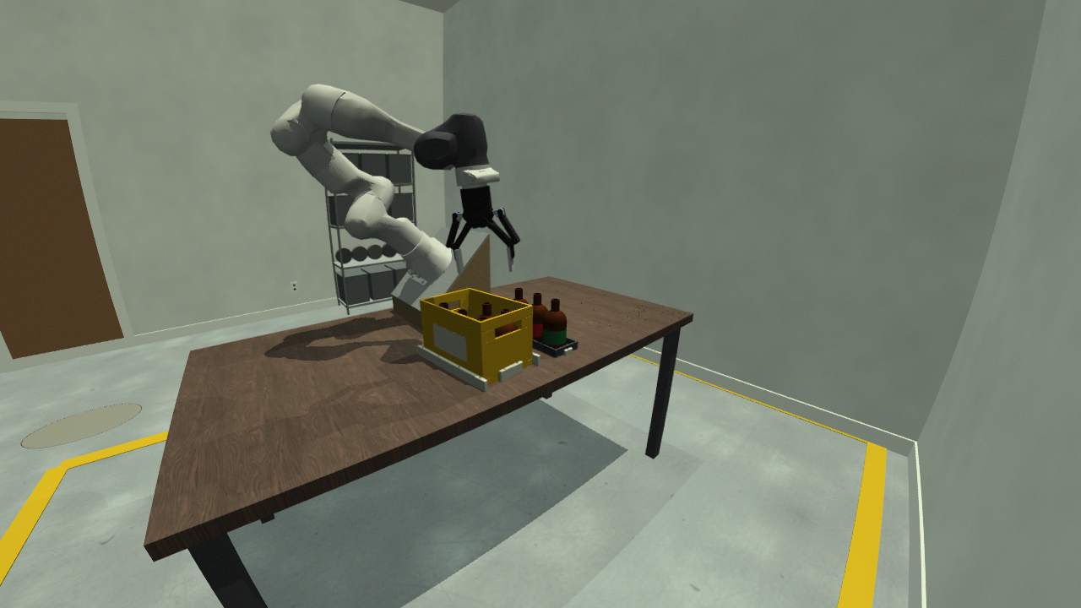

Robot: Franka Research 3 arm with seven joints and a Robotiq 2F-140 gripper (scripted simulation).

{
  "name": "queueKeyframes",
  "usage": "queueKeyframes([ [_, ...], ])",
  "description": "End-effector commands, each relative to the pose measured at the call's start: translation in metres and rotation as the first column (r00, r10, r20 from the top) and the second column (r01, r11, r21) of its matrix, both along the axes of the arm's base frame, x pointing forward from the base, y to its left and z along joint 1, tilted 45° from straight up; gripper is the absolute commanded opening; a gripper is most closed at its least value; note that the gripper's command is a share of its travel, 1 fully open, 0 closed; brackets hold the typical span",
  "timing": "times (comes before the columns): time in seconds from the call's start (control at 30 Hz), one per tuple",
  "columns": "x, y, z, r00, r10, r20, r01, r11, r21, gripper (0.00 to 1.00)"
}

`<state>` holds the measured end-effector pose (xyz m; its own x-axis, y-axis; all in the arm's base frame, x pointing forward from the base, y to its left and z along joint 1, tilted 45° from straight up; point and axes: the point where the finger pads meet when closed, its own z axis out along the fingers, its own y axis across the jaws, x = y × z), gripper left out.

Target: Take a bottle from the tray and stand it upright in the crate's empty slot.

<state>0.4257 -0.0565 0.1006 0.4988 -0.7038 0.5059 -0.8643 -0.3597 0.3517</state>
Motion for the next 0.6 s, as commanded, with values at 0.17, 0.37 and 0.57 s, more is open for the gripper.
queueKeyframes([
  [0.17,-0.022,-0.049,0.033,0.967,0.163,-0.195,-0.18,0.981,-0.073,1.0],
  [0.37,-0.025,-0.057,0.039,0.96,0.177,-0.217,-0.199,0.976,-0.085,1.0],
  [0.57,-0.025,-0.057,0.039,0.96,0.177,-0.217,-0.199,0.976,-0.085,1.0],
])
